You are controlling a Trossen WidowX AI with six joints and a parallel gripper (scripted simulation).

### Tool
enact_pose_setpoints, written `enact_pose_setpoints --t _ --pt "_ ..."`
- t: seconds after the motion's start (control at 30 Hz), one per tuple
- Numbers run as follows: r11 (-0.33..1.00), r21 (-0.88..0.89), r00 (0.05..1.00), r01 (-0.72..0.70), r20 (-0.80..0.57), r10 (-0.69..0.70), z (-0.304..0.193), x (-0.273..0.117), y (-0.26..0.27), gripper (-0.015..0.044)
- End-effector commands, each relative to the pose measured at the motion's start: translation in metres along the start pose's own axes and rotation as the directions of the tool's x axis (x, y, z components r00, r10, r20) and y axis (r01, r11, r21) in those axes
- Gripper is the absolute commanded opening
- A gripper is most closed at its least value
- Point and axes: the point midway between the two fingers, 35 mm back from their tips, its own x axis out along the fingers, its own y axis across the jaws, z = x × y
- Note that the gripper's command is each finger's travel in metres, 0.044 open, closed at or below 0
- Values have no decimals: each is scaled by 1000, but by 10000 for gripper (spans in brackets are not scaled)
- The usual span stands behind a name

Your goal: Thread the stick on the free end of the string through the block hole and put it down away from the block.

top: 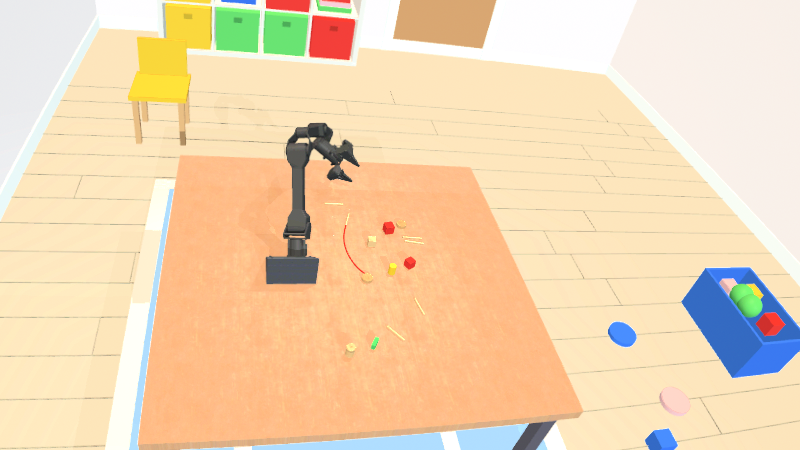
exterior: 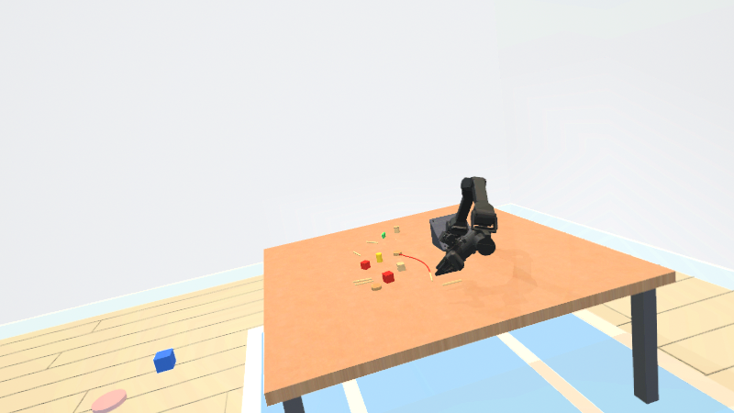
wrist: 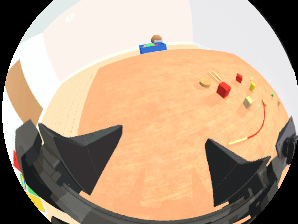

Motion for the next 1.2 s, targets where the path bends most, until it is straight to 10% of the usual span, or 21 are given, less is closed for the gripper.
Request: enact_pose_setpoints --t 0.0,0.6,1.17 --pt "835 -527 975 155 -55 -216 18 56 -42 440" --pt "345 -938 858 -36 -206 -470 49 114 -113 440" --pt "-19 -841 696 -541 -436 -570 79 142 -183 440"
